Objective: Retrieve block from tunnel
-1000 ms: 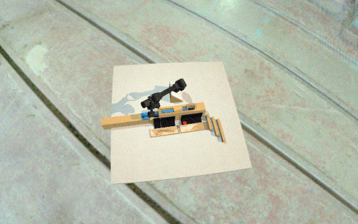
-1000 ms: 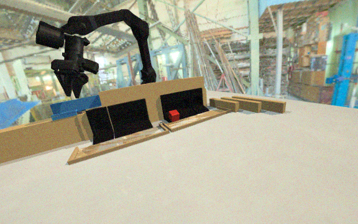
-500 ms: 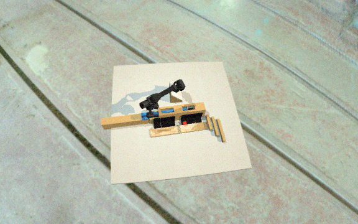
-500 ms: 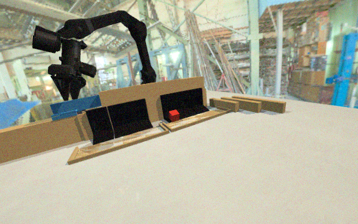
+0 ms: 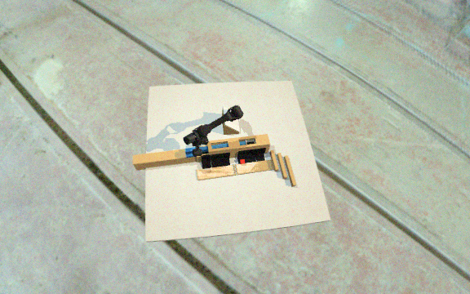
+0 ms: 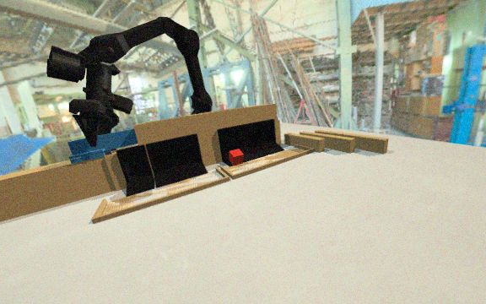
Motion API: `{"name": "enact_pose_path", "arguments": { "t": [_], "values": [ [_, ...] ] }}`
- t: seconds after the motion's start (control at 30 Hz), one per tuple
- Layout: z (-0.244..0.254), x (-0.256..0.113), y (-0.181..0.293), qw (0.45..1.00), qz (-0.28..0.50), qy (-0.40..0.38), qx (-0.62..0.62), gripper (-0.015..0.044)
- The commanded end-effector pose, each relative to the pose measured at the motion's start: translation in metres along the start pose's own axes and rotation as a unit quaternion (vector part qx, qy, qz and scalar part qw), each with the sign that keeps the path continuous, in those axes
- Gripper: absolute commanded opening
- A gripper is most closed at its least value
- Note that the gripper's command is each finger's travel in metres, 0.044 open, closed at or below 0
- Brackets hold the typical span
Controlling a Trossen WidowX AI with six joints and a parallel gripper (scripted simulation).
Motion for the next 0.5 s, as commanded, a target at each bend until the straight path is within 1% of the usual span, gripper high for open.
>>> {"name": "enact_pose_path", "arguments": {
  "t": [0.0,0.47],
  "values": [
    [-0.0002,-0.0008,0.0003,1.0,0.0,0.0,0.0,0.0387],
    [-0.0002,-0.0008,0.0003,1.0,0.0,0.0,0.0,0.002]
  ]
}}
Point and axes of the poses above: the point midway between the two fingers, 35 mm back from their tips, its own x axis out along the fingers, its own z axis across the jaws, y = z × x, the point moved 5 cm from there along -x, back along the fingers, and after that the axes turned 12 degrees about x, right-handed, at the moved point
